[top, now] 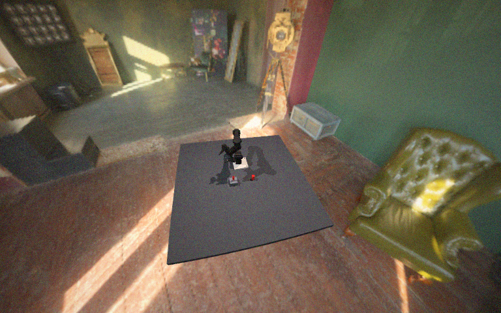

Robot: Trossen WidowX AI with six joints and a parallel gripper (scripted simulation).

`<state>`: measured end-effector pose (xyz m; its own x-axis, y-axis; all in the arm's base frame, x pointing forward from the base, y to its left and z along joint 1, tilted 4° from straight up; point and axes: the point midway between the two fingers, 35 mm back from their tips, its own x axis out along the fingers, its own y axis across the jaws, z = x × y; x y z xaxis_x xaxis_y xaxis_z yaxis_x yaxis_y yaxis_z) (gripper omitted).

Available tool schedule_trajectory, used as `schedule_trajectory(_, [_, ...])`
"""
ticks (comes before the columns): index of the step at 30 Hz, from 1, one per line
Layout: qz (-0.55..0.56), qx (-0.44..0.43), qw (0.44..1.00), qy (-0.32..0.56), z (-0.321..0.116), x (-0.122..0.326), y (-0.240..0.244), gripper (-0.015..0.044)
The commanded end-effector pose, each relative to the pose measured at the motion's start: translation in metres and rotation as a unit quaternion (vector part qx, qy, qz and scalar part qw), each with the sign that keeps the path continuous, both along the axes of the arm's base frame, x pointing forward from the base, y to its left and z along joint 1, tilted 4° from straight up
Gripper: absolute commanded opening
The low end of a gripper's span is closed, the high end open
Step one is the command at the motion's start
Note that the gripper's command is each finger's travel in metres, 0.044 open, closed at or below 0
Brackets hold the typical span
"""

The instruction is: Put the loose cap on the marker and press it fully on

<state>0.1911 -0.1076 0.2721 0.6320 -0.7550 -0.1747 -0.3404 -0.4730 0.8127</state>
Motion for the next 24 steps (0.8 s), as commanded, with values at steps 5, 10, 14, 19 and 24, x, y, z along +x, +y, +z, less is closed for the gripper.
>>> schedule_trajectory(5, [0.135,-0.046,0.976,0.167,-0.019,0.038,0.038,0.0269])
schedule_trajectory(10, [0.33,-0.116,0.859,0.374,-0.056,0.068,0.102,0.0245])
schedule_trajectory(14, [0.475,-0.171,0.704,0.499,-0.09,0.068,0.158,0.0245])
schedule_trajectory(19, [0.618,-0.211,0.468,0.595,-0.125,0.045,0.219,0.0245])
schedule_trajectory(24, [0.688,-0.21,0.301,0.626,-0.142,0.023,0.256,0.0245])
